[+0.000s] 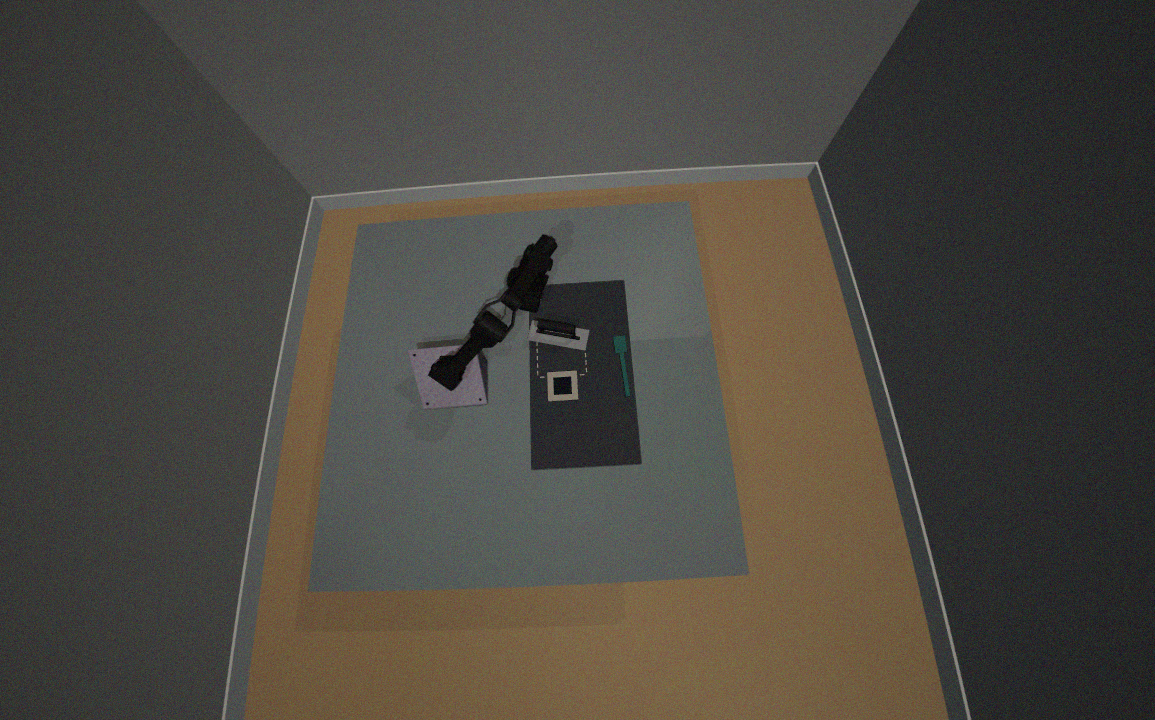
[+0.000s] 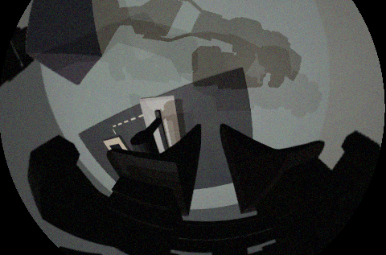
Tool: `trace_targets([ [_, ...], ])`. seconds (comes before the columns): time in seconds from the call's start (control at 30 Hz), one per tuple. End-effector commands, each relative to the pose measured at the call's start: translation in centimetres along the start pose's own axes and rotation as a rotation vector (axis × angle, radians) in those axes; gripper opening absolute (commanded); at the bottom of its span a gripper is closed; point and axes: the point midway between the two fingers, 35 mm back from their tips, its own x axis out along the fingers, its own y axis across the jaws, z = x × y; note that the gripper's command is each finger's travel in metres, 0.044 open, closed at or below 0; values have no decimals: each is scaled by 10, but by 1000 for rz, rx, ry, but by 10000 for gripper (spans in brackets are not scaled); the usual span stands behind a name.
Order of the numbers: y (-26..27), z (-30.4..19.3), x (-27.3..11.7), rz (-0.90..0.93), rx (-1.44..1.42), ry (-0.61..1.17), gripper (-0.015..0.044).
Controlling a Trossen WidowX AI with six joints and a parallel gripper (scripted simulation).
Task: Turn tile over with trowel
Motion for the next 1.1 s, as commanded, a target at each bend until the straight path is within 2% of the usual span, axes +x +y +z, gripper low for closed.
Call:
trace_targets([
  [0.0, 2, 0, 0, 0, 1, -1, 100],
  [0.8, 1, 0, 1, 2, -1, -1, 100],
  [0.93, 1, 0, 1, 2, -1, -1, 0],
  [1.07, 1, 0, 1, 2, -1, -1, 0],
])
